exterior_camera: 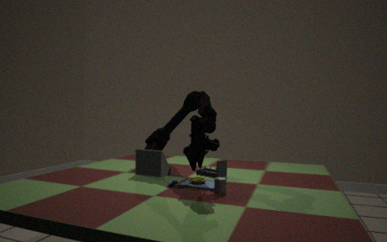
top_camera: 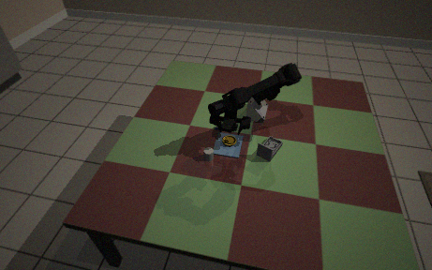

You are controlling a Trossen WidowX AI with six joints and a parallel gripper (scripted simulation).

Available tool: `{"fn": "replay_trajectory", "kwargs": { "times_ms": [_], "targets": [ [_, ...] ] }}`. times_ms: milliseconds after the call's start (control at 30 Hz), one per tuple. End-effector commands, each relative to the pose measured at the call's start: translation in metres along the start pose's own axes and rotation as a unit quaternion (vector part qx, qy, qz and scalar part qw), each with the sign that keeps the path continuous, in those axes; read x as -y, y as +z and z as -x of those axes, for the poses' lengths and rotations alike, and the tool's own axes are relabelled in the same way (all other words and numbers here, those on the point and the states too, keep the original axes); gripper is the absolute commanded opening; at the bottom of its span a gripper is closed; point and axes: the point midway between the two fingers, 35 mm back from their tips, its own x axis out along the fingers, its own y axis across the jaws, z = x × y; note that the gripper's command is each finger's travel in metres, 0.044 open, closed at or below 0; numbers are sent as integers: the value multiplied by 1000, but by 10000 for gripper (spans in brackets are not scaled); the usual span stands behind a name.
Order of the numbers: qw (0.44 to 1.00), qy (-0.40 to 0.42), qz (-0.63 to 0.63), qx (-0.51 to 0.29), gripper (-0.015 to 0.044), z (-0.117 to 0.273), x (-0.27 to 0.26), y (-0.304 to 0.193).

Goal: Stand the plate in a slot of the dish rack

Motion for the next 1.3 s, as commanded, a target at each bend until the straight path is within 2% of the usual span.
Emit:
{"fn": "replay_trajectory", "kwargs": {
  "times_ms": [0,1267],
  "targets": [
    [1000,2,3,2,400,-4,0,2],
    [1000,3,3,2,388,-57,-2,2]
  ]
}}
